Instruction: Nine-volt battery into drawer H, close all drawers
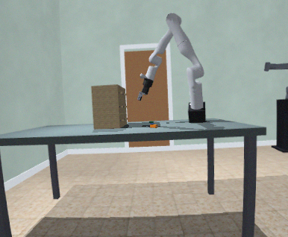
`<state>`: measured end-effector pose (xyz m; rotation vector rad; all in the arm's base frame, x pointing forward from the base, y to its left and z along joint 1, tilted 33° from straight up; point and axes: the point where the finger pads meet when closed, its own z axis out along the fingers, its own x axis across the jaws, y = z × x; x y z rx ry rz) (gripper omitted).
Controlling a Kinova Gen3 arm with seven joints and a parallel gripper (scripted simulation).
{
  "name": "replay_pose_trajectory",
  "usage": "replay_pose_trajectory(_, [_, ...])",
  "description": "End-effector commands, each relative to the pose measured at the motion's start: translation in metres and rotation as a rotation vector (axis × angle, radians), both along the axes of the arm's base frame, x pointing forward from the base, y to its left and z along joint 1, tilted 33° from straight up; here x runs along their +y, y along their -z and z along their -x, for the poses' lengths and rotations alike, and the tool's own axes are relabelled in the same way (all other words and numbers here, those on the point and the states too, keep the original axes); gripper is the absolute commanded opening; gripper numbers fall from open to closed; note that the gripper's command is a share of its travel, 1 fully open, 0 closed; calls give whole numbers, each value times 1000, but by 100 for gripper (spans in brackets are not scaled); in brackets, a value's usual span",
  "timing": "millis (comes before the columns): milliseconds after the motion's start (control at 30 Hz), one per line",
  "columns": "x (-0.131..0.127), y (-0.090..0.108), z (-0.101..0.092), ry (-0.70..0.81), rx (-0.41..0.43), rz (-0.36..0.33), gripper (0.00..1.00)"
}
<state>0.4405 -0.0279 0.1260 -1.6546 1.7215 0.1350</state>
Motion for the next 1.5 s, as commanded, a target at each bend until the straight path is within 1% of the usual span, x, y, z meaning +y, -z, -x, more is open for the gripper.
replay_pose_trajectory(0, [7,-10,-10,-52,3,43,100])
replay_pose_trajectory(500, [-4,-24,3,-164,178,68,100])
replay_pose_trajectory(567, [-4,-24,3,-164,178,68,100])
replay_pose_trajectory(800, [-7,-28,6,-202,232,73,100])
replay_pose_trajectory(1000, [-9,-30,9,-219,262,78,100])
replay_pose_trajectory(1467, [-11,-32,10,-229,280,83,100])
